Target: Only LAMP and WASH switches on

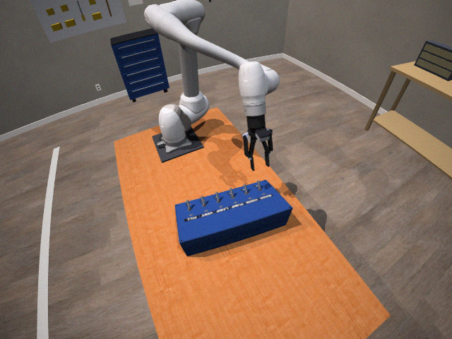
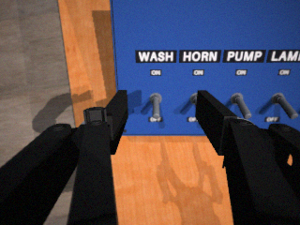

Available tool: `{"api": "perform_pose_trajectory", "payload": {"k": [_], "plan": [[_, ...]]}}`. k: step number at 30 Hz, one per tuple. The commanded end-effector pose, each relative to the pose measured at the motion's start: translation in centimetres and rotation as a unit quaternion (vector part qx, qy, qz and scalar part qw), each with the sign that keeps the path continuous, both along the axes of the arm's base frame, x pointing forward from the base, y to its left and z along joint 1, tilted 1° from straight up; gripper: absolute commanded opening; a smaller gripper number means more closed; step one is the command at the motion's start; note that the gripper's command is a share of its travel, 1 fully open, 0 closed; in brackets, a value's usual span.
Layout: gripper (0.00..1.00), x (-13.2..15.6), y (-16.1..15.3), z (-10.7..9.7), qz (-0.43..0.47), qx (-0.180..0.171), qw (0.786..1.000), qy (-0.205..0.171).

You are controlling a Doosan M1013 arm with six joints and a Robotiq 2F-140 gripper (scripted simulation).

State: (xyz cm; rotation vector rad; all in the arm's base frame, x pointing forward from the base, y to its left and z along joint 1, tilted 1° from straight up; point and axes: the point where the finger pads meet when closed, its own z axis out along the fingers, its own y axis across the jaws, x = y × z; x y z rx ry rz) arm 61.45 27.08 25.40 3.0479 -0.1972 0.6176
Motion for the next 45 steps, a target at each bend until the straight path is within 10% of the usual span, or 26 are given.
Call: {"api": "perform_pose_trajectory", "payload": {"k": [1,6,7,45], "plan": [[0.5,3.9,-0.7,1.6,0.001,0.001,1.0,0.002],[0.5,6.3,-1.4,2.6,0.001,0.002,1.0,0.002],[1.0,6.3,-1.4,2.6,0.001,0.002,1.0,0.002],[1.0,9.0,-1.7,-3.8,0.001,0.002,1.0,0.002]]}}
